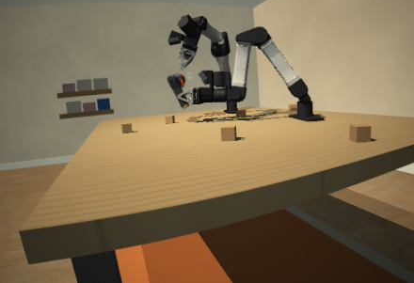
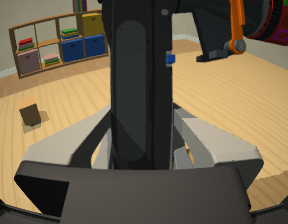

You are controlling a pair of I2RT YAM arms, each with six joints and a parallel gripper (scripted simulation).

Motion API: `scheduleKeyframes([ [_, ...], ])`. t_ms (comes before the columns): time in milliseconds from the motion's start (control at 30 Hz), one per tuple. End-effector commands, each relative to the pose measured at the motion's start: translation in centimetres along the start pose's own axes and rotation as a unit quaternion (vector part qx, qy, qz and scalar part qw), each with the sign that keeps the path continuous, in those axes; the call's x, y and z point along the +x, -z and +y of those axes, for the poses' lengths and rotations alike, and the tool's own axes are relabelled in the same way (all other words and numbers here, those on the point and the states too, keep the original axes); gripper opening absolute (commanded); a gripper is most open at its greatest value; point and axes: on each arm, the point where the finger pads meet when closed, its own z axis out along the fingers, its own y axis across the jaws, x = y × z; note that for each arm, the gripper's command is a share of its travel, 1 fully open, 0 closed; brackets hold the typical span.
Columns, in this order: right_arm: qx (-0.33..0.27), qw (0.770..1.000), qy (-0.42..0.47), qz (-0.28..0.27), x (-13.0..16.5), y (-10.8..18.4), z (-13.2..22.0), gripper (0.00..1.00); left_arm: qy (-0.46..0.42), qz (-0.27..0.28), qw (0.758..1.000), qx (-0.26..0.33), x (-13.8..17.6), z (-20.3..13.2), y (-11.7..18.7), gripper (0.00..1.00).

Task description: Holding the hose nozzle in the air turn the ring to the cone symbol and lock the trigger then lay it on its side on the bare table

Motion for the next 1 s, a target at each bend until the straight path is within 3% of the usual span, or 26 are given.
scheduleKeyframes([
  [0, 0.056, 0.996, -0.075, 0.003, 0.8, 0.0, -0.7, 0.37, 0.011, -0.080, 0.997, 0.001, -5.5, -0.1, -0.6, 0.36],
  [333, 0.126, 0.976, -0.178, -0.026, 2.2, 0.1, -1.0, 0.37, 0.011, -0.080, 0.997, 0.001, -5.5, -0.1, -0.6, 0.36],
  [500, 0.117, 0.979, -0.168, -0.023, 1.8, -0.1, -0.6, 0.37, 0.011, -0.080, 0.997, 0.001, -5.5, -0.1, -0.6, 0.36],
  [567, 0.105, 0.983, -0.147, -0.009, 2.9, -0.3, 0.6, 0.37, 0.011, -0.080, 0.997, 0.001, -5.5, -0.1, -0.6, 0.36],
  [700, 0.104, 0.981, -0.164, -0.017, 1.9, 0.4, -0.3, 0.37, 0.011, -0.080, 0.997, 0.001, -5.5, -0.1, -0.6, 0.36],
  [733, 0.114, 0.980, -0.164, -0.013, 1.9, -0.6, -0.5, 0.37, 0.011, -0.080, 0.997, 0.001, -5.5, -0.1, -0.6, 0.36],
  [767, 0.093, 0.980, -0.172, -0.032, 1.2, 1.8, -0.6, 0.37, 0.011, -0.080, 0.997, 0.001, -5.5, -0.1, -0.6, 0.36],
  [800, 0.090, 0.981, -0.171, -0.033, 1.2, 1.9, -0.4, 0.37, 0.011, -0.080, 0.997, 0.001, -5.5, -0.1, -0.6, 0.36],
  [967, 0.096, 0.980, -0.171, -0.026, 1.7, 0.9, -0.7, 0.37, 0.011, -0.080, 0.997, 0.001, -5.5, -0.1, -0.6, 0.36],
])
